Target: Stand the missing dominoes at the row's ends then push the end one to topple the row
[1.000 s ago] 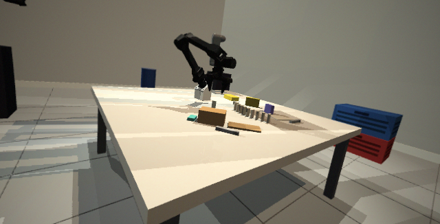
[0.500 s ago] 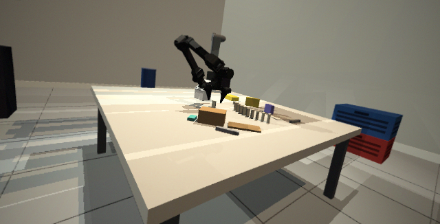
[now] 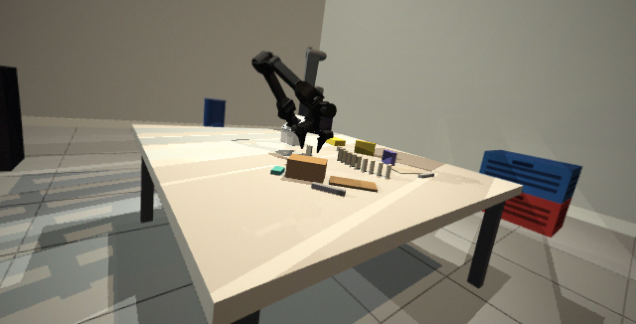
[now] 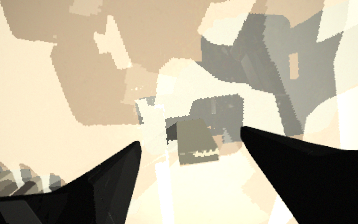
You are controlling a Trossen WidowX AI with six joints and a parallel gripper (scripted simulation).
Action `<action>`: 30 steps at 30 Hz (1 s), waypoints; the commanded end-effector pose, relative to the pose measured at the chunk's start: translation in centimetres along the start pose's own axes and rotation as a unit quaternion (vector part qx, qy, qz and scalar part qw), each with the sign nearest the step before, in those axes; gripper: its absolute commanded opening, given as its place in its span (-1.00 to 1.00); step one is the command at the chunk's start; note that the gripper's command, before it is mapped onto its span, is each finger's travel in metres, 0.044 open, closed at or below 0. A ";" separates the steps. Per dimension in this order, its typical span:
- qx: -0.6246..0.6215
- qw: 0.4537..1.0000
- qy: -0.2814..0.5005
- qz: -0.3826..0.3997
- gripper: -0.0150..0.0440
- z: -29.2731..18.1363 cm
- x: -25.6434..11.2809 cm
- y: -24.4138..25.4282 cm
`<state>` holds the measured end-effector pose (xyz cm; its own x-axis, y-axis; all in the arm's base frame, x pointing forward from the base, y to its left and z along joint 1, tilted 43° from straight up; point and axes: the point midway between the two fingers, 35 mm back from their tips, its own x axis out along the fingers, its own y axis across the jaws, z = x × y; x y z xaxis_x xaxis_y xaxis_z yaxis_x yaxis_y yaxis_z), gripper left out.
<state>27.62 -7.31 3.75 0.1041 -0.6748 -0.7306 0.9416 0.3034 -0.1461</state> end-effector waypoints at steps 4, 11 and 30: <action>-0.003 1.000 -0.001 -0.004 0.29 -0.1 0.3 -0.2; -0.003 1.000 -0.001 -0.004 -0.13 -0.1 0.3 -0.2; -0.002 1.000 0.004 -0.002 -0.13 -0.2 -13.1 0.0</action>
<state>27.31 -1.48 9.17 0.0894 -0.6703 -0.7367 0.9380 0.3054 -0.1641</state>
